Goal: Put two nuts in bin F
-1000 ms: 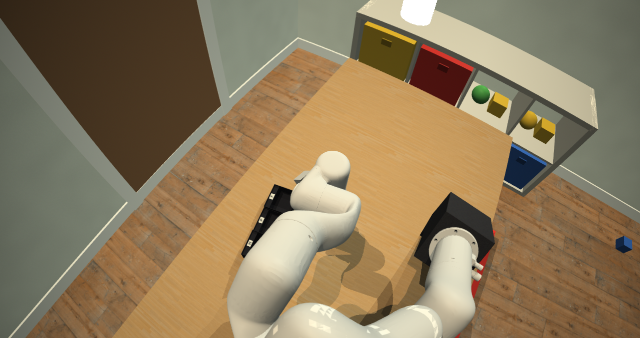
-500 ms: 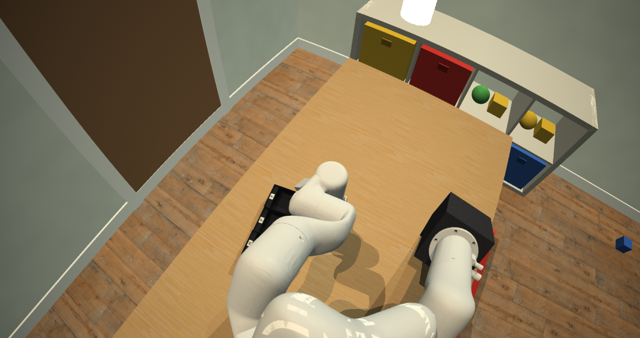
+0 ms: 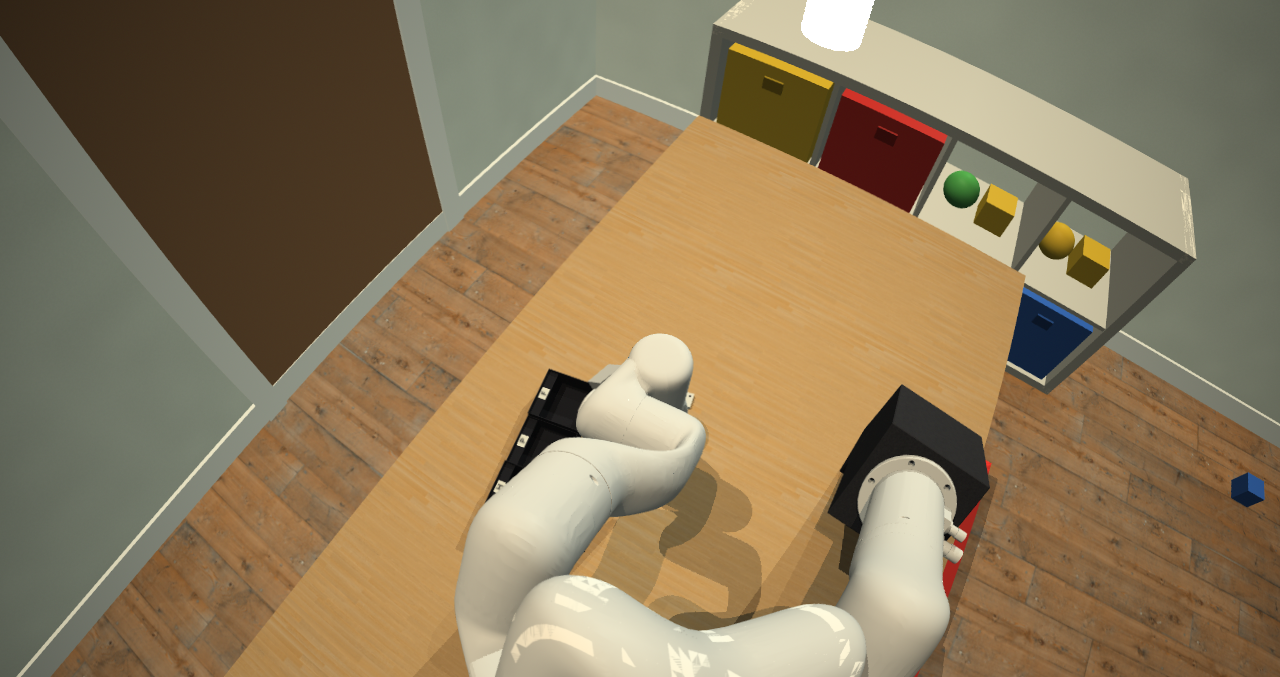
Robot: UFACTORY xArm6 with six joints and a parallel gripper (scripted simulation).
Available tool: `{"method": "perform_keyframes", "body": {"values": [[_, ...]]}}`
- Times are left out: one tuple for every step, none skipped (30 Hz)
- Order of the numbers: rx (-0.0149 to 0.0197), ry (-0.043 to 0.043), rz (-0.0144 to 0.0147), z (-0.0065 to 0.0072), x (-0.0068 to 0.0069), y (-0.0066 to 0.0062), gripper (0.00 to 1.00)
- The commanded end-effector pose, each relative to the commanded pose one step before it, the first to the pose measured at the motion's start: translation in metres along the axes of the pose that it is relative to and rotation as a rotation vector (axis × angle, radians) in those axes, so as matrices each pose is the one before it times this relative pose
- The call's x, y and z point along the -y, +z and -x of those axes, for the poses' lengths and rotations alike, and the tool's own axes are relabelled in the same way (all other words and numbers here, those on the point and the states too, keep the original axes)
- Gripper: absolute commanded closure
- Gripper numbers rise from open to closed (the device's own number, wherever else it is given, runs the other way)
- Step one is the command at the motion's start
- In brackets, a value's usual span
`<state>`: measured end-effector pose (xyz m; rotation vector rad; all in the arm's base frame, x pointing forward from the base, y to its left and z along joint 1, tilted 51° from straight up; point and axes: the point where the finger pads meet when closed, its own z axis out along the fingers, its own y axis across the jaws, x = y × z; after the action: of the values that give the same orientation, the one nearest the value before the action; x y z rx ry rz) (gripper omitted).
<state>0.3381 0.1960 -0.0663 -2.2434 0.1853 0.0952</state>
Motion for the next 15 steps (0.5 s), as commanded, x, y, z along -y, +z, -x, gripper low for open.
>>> {"method": "perform_keyframes", "body": {"values": [[-0.00198,-0.00028,0.0,-0.00053,0.00003,0.00419,0.67],[0.0,0.0,0.0,0.00004,0.0,0.0,0.67],[0.0,0.0,0.0,0.00002,0.0,0.0,0.67],[0.00002,0.0,0.00001,0.0,0.00002,-0.00008,0.67],[-0.00001,0.0,-0.00001,0.0,0.0,0.00003,0.67],[-0.00001,0.0,0.0,0.0,0.0,0.00002,0.67],[0.0,0.0,0.0,0.0,0.0,0.0,0.67],[0.0,0.0,0.0,0.0,0.0,0.0,0.67],[-0.00001,0.0,0.0,0.00002,0.0,0.00002,0.67],[0.0,0.0,0.0,0.00002,0.0,0.0,0.67],[0.0,0.0,0.0,0.00002,0.0,0.0,0.67],[0.0,0.0,0.0,0.00002,0.0,0.0,0.67],[0.0,0.0,0.0,0.00002,0.0,0.0,0.67],[0.0,0.0,0.0,0.00002,0.0,0.0,0.67],[0.0,0.0,0.0,0.0,0.0,0.0,1.0]]}}
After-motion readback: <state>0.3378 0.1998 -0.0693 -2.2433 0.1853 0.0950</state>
